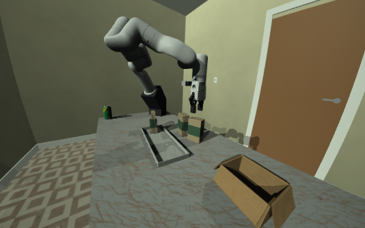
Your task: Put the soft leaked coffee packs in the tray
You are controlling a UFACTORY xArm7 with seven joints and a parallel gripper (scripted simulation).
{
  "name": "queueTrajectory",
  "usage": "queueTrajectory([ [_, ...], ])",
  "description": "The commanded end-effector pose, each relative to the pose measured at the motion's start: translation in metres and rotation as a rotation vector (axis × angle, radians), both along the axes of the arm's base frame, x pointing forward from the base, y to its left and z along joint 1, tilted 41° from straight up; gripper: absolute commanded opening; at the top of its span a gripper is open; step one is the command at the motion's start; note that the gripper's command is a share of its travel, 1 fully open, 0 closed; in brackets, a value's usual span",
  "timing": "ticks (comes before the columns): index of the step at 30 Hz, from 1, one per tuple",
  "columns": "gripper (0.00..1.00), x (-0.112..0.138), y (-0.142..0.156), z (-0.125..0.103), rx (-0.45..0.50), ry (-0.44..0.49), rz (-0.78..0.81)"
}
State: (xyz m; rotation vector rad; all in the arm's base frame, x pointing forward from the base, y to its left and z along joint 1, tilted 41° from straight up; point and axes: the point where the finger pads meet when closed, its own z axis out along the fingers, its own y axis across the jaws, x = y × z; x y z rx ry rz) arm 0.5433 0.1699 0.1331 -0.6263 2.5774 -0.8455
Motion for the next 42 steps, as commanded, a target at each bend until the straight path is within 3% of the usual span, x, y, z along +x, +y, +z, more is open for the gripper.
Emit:
queueTrajectory([
  [1,0.83,0.01,-0.006,-0.013,0.0,-0.001,0.003],
  [6,0.83,0.017,-0.012,-0.022,0.0,-0.001,0.003],
  [42,0.83,0.018,-0.011,-0.023,0.0,-0.001,0.003],
])
